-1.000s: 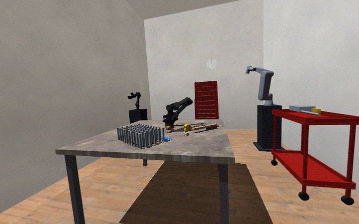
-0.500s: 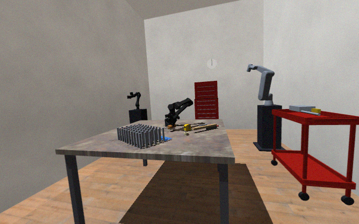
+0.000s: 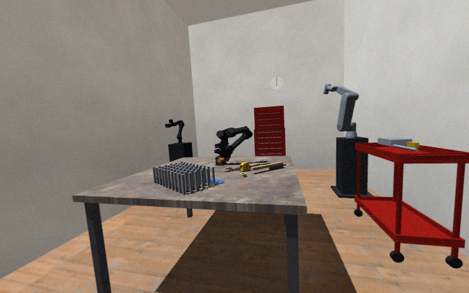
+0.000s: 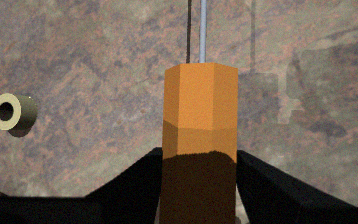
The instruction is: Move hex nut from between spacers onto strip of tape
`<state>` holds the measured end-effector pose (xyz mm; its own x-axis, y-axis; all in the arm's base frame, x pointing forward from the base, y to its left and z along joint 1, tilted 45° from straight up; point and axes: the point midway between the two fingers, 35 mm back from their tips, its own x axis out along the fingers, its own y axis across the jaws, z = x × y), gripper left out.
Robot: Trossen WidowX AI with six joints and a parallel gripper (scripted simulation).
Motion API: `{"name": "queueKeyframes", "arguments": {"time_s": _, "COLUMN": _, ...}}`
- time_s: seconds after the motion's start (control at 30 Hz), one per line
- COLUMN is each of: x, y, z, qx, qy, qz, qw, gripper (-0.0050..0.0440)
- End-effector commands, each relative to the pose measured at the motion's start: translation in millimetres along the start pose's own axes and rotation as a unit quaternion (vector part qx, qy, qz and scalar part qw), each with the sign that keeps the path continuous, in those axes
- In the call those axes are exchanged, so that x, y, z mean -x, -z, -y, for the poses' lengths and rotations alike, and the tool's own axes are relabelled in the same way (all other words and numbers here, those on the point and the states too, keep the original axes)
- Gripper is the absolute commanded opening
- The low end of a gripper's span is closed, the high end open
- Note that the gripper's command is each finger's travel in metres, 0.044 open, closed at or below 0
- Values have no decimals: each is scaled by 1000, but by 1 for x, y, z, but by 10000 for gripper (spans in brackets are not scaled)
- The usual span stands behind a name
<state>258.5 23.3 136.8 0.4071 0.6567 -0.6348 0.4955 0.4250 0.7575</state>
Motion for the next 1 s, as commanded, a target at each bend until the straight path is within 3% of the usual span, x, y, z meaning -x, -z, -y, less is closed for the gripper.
{"name": "queueKeyframes", "arguments": {"time_s": 0.0, "x": 19, "y": -12, "z": -11, "qx": 12, "qy": -5, "qz": 9, "qw": 1000, "gripper": -50}}
{"name": "queueKeyframes", "arguments": {"time_s": 0.6, "x": 79, "y": -28, "z": -24, "qx": 11, "qy": -14, "qz": 8, "qw": 1000, "gripper": -50}}
{"name": "queueKeyframes", "arguments": {"time_s": 0.73, "x": 63, "y": -29, "z": -15, "qx": -21, "qy": 0, "qz": 2, "qw": 1000, "gripper": -50}}
{"name": "queueKeyframes", "arguments": {"time_s": 0.97, "x": 67, "y": -53, "z": -8, "qx": -103, "qy": 28, "qz": 8, "qw": 994, "gripper": -50}}
